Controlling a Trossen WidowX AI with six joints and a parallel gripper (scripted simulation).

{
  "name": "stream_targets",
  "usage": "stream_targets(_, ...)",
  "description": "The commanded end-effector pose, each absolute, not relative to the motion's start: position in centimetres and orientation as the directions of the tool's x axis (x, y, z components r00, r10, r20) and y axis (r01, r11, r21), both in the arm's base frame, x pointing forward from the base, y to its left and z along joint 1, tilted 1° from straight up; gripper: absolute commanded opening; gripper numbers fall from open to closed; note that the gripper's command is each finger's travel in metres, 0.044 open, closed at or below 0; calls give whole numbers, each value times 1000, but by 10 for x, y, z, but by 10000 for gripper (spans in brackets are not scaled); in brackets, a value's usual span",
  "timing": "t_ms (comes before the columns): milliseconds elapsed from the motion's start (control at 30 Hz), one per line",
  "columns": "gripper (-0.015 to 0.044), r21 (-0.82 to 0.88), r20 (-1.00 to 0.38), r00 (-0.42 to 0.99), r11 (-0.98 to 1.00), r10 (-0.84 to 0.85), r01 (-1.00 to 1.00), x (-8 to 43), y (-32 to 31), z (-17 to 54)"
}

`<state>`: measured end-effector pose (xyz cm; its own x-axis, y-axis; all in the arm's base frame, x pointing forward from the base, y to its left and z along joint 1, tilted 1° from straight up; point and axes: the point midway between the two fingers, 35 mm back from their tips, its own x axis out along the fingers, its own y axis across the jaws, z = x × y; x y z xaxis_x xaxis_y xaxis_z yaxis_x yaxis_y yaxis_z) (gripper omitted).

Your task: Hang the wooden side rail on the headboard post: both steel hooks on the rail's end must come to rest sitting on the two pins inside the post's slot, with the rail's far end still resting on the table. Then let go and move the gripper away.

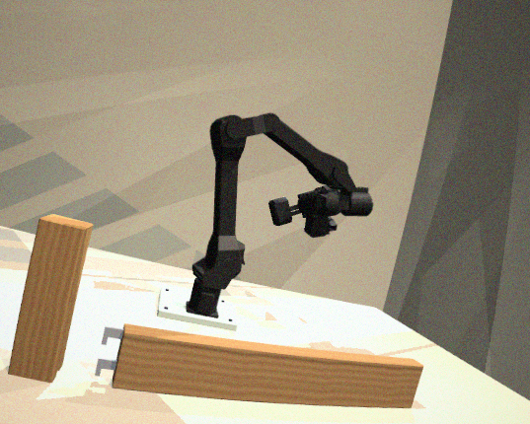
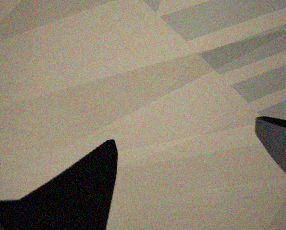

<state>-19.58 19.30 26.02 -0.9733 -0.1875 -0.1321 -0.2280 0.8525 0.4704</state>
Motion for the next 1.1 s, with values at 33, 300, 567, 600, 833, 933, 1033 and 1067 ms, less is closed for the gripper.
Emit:
stream_targets(33, 440, 495, -144, -977, 844, -155, -206, -190, 198, 257)
stream_targets(300, 440, 744, -269, -931, 667, 247, -38, -109, 247, 223)
stream_targets(567, 440, 886, -370, -693, 458, 619, -65, -10, 267, 191)
stream_targets(600, 440, 895, -380, -651, 439, 657, -80, 3, 267, 187)
stream_targets(833, 440, 896, -435, -293, 378, 851, -233, 93, 250, 164)
stream_targets(933, 440, 865, -449, -117, 399, 886, -303, 129, 233, 156)
stream_targets(1033, 440, 818, -457, 64, 447, 887, -362, 163, 211, 148)
stream_targets(1067, 440, 798, -458, 124, 469, 880, -378, 173, 202, 146)
